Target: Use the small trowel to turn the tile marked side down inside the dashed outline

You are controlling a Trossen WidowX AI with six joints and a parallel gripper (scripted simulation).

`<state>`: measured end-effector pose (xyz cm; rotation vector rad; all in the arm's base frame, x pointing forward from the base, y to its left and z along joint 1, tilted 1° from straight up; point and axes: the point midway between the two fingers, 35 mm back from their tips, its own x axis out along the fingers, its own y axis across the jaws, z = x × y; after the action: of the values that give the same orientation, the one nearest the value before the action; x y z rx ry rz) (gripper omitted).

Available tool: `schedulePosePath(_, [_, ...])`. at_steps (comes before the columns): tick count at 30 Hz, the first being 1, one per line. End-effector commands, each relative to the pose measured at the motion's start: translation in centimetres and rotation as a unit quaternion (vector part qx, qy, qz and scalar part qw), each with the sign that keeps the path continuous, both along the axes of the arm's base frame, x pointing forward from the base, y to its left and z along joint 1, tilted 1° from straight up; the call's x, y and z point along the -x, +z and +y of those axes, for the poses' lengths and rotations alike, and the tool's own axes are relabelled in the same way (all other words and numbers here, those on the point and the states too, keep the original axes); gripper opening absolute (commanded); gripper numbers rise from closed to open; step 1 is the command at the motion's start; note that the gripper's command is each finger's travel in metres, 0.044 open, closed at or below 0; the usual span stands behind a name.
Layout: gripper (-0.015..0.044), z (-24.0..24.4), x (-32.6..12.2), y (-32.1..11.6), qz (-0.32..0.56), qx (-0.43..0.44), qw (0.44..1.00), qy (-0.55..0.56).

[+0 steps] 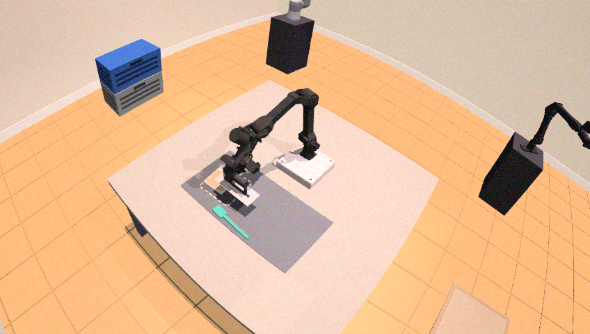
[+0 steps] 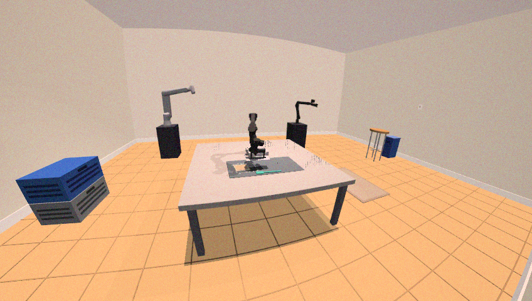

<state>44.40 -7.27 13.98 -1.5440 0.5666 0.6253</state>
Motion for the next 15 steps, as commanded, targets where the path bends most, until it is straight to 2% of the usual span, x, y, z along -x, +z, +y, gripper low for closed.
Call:
schedulePosePath(1, [0.0000,-1.9,-1.0,0.6,-0.007,0.002,1.000,0.002])
schedulePosePath(15, [0.0000,-9.8,-2.9,0.1,-0.001,0.004,1.000,0.013])
